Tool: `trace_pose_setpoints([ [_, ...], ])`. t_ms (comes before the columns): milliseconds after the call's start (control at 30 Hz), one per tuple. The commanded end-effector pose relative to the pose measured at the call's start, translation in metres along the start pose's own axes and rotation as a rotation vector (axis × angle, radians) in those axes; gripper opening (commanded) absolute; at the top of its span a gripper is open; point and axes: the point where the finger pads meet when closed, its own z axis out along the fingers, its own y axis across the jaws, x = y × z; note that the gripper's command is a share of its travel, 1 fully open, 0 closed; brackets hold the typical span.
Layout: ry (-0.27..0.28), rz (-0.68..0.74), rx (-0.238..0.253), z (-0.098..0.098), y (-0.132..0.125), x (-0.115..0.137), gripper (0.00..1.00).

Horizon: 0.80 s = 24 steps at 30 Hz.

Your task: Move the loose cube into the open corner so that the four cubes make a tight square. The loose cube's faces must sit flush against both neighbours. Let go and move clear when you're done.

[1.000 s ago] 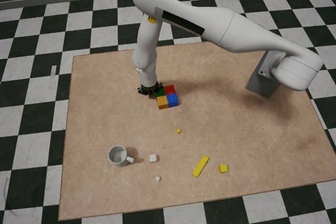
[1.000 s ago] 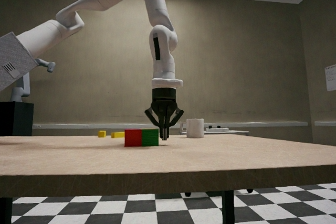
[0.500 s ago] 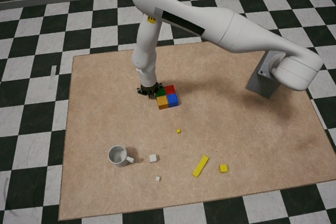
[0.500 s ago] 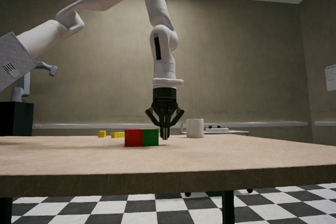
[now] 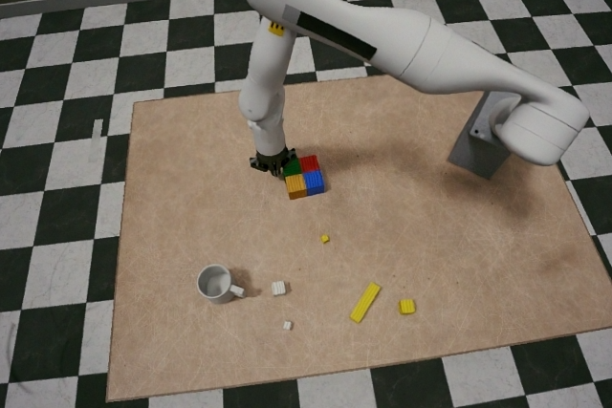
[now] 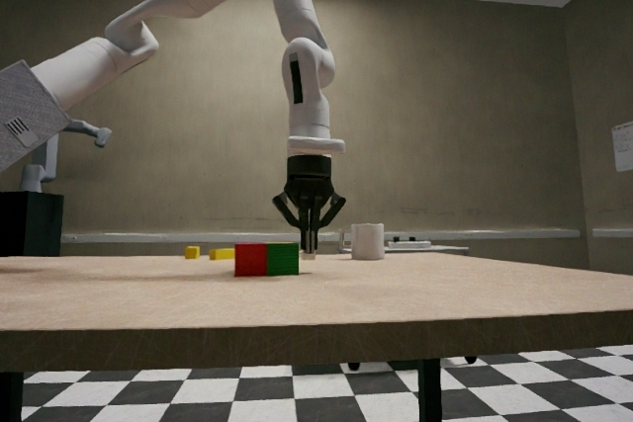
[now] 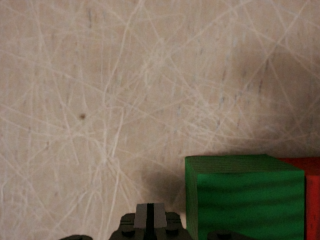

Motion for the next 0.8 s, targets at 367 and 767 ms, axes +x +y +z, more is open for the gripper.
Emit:
trace_pose_setpoints([
  [367, 0.008, 0.000, 0.007, -0.040, -0.003, 0.003, 0.10],
  [767, 0.008, 0.000, 0.007, -0.066, -0.003, 0.003, 0.10],
])
